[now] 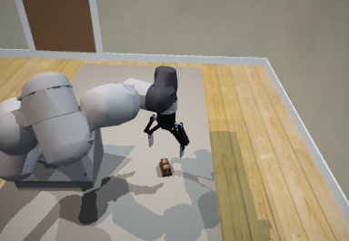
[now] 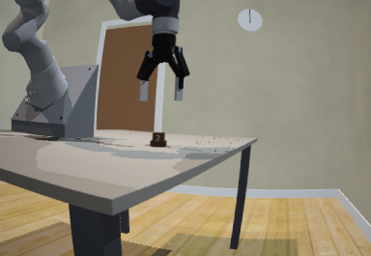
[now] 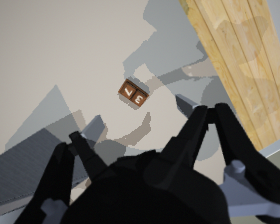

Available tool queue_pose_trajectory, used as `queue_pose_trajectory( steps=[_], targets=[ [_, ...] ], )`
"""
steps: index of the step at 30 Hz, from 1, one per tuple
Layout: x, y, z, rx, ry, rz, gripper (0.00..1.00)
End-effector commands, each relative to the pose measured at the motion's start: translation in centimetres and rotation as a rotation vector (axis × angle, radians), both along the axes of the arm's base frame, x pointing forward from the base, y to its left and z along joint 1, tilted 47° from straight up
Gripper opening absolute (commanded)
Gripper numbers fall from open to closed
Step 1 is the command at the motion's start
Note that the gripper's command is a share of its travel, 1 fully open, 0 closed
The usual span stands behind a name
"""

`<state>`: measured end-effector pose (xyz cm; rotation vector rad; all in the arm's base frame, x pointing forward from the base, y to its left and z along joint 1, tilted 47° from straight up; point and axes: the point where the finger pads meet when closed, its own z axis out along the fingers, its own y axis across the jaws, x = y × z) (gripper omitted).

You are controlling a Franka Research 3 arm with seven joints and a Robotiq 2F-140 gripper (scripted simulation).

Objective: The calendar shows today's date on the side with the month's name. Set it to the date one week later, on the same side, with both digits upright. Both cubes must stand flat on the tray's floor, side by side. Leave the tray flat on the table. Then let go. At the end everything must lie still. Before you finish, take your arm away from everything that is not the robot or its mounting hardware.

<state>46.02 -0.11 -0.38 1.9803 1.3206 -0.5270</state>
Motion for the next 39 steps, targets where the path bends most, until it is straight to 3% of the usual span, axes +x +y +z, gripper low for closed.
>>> queue_pose_trajectory(
  steps=[1, 34, 35, 39],
  targets=[
    [0.05, -0.19, -0.06, -0.007, 0.133, 0.113, 1.0],
    [0.14, -0.88, -0.72, -0.025, 0.501, 0.456, 1.0],
    [0.14, -0.88, -0.72, -0.025, 0.501, 0.456, 0.29],
    [0.14, -0.88, -0.72, -0.025, 0.501, 0.456, 0.29]
  ],
)
